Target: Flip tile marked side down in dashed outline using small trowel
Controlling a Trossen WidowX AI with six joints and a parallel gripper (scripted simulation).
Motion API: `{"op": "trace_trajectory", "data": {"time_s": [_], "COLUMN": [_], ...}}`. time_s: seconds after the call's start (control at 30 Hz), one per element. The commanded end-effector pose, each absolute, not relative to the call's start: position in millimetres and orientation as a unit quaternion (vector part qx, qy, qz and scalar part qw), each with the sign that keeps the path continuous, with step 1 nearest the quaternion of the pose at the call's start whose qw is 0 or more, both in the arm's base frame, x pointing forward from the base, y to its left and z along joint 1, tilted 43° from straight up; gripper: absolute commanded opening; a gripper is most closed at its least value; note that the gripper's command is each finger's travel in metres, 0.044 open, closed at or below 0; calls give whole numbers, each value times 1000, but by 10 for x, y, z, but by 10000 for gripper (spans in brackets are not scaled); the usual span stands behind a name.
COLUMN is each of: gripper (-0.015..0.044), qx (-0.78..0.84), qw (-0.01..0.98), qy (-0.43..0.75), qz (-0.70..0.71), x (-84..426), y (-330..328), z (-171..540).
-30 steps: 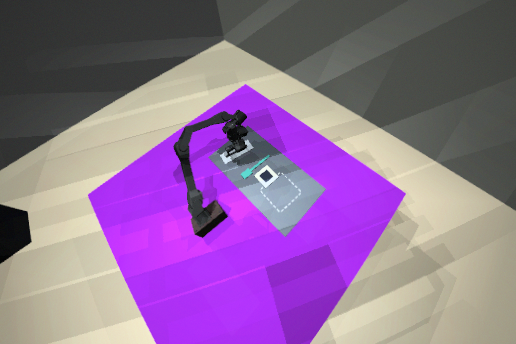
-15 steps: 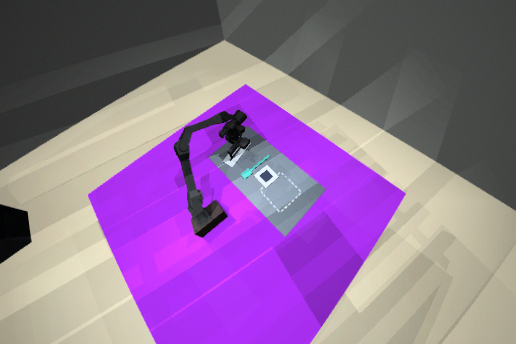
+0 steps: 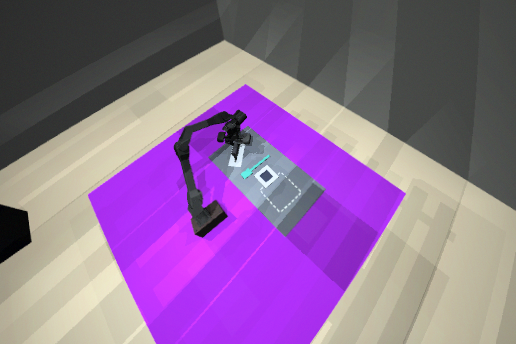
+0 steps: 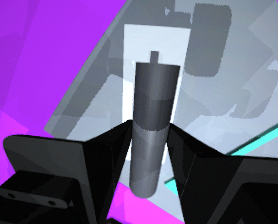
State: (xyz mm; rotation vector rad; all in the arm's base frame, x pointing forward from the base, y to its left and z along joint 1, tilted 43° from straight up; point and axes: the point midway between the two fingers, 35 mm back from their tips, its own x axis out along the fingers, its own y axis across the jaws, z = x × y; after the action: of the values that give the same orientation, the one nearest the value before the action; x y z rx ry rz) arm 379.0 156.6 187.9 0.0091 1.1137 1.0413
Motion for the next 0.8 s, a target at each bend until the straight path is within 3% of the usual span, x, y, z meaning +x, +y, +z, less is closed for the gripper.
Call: {"op": "trace_trajectory", "data": {"time_s": [0.0, 0.3, 0.47, 0.77], "gripper": [130, 130, 261, 270], "qx": [-36, -73, -73, -73], "qw": [722, 719, 719, 719], "qy": [478, 451, 451, 451], "qz": [500, 524, 524, 524], "x": [3786, 3786, 3786, 3786], "y": [1585, 1585, 1585, 1585], "z": [1878, 1878, 1878, 1878]}}
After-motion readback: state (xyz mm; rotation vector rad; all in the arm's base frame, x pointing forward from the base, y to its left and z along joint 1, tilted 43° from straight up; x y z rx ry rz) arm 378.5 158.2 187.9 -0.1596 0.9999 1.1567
